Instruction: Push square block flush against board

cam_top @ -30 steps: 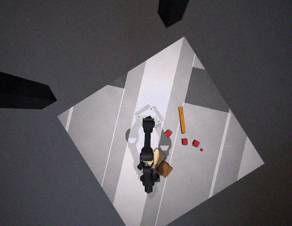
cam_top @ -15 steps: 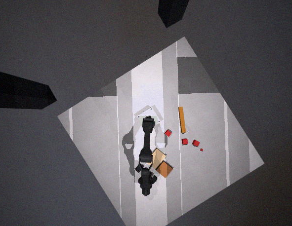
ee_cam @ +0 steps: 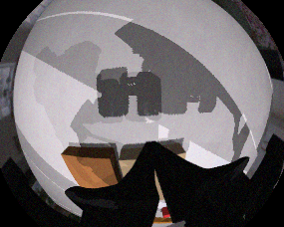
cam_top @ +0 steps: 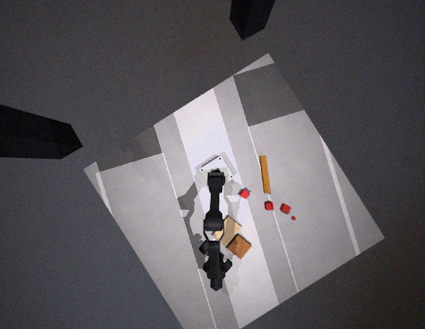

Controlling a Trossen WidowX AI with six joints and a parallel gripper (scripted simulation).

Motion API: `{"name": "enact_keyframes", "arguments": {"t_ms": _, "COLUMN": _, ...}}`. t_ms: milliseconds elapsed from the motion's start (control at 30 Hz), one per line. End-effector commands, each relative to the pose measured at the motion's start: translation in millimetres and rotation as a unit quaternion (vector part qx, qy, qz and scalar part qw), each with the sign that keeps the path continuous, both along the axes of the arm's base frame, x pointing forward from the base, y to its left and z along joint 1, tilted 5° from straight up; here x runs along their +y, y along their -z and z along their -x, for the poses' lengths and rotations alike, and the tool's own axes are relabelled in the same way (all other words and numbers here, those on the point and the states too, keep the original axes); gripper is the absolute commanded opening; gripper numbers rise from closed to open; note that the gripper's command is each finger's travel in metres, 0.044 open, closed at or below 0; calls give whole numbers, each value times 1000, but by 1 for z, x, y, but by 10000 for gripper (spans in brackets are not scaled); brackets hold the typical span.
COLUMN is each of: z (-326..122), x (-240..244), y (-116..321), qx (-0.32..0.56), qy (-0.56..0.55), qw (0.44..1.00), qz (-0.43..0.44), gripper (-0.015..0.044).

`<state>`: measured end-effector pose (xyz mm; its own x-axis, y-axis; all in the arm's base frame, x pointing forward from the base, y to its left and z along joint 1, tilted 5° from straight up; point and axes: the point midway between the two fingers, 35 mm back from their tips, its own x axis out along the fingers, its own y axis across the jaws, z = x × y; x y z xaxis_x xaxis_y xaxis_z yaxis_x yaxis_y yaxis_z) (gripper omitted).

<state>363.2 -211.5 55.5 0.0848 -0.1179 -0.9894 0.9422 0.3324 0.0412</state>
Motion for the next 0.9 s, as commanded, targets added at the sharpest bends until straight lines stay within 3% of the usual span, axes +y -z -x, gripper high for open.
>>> {"name": "enact_keyframes", "arguments": {"t_ms": 0, "z": 5, "x": 58, "y": 8, "qx": 10, "qy": -13, "qw": 1000, "qz": -9, "gripper": 0}}
{"name": "enact_keyframes", "arguments": {"t_ms": 333, "z": 76, "x": 194, "y": 29, "qx": 18, "qy": -13, "qw": 1000, "qz": -17, "gripper": 0}}
{"name": "enact_keyframes", "arguments": {"t_ms": 533, "z": 83, "x": 200, "y": 35, "qx": 18, "qy": -13, "qw": 1000, "qz": -18, "gripper": 0}}
{"name": "enact_keyframes", "arguments": {"t_ms": 667, "z": 80, "x": 196, "y": 84, "qx": 18, "qy": -13, "qw": 1000, "qz": -18, "gripper": 0}}
{"name": "enact_keyframes", "arguments": {"t_ms": 867, "z": 80, "x": 195, "y": 87, "qx": 19, "qy": -13, "qw": 1000, "qz": -17, "gripper": 0}}
